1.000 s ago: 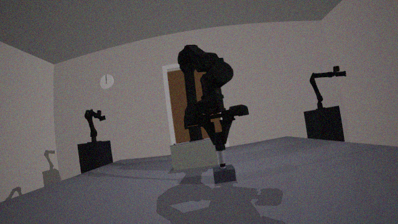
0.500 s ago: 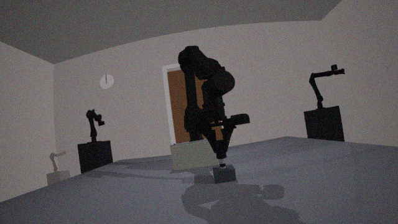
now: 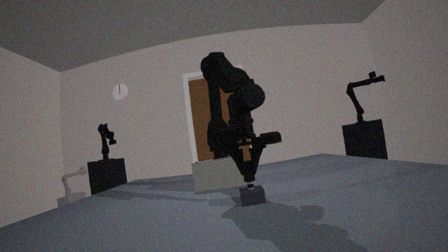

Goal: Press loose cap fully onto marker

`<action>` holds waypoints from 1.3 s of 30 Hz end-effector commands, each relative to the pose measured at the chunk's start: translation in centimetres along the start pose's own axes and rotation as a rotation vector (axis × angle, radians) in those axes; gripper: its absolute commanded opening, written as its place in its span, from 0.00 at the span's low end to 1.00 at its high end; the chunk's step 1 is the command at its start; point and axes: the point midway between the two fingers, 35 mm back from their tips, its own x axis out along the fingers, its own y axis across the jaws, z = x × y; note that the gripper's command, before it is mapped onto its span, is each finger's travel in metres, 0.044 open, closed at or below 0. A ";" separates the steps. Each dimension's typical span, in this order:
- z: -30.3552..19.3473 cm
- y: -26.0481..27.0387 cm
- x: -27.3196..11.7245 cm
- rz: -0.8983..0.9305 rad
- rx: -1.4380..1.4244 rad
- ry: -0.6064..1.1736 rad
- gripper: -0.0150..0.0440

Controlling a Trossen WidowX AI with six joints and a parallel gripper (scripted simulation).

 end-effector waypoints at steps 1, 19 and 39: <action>0.0 0.0 0.0 0.000 0.000 0.000 0.39; 0.2 0.2 -2.7 0.000 0.000 0.000 1.00; 0.0 -0.4 -6.5 0.003 -0.484 0.002 0.51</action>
